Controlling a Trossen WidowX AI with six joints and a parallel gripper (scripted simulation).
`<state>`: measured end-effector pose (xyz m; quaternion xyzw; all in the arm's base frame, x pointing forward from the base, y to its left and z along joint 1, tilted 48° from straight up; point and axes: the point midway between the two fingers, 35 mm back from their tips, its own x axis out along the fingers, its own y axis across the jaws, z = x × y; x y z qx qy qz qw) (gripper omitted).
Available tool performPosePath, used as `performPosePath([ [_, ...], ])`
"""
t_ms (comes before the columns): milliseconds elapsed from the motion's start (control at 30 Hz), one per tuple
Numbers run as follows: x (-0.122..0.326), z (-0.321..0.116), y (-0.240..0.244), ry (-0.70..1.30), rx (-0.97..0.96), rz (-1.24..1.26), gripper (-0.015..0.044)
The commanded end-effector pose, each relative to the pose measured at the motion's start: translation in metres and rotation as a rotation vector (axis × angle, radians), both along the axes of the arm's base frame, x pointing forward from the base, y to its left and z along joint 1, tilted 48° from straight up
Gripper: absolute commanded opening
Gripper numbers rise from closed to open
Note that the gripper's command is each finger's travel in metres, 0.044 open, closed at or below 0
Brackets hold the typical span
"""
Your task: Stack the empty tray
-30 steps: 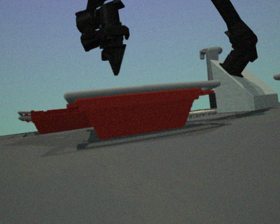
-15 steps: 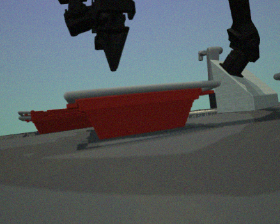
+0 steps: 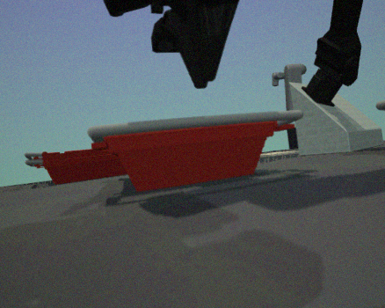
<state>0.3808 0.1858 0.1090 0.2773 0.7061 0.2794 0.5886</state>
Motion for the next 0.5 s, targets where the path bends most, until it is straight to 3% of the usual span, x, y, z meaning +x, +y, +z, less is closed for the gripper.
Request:
performPosePath([
  [0, 0.0, -0.002, 0.002, 0.006, 0.001, -0.009, 0.0089],
  [467, -0.009, -0.039, 0.042, 0.006, 0.004, -0.009, 0.0089],
])
